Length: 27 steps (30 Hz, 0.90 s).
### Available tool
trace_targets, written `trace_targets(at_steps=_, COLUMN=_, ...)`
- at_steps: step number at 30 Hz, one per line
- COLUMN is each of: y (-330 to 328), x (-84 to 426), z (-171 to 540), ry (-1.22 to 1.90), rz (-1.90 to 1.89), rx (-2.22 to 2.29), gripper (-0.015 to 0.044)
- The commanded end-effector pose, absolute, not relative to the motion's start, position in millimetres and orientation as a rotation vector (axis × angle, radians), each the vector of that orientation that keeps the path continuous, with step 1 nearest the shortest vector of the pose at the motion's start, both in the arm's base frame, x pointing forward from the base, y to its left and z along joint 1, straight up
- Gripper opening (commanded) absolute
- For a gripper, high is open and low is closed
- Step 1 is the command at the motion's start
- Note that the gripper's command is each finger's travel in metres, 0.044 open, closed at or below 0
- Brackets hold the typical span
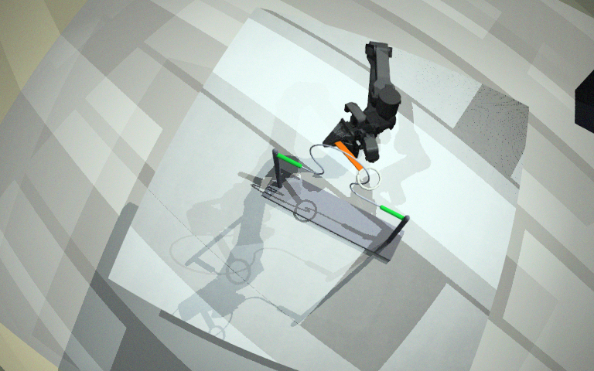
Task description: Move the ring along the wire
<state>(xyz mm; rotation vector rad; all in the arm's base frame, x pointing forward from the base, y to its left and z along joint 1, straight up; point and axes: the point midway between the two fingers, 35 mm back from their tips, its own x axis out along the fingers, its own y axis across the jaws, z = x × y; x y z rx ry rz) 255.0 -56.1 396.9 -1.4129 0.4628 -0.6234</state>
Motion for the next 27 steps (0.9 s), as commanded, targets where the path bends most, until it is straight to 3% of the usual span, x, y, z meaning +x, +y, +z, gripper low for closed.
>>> trace_targets(at_steps=1, y=-56, x=255, z=397, ry=0.457, rz=-0.632, rx=-1.467, gripper=-0.0150)
trace_targets(at_steps=27, y=-55, x=255, z=408, ry=0.409, rz=-0.697, rx=-1.747, gripper=-0.0150)
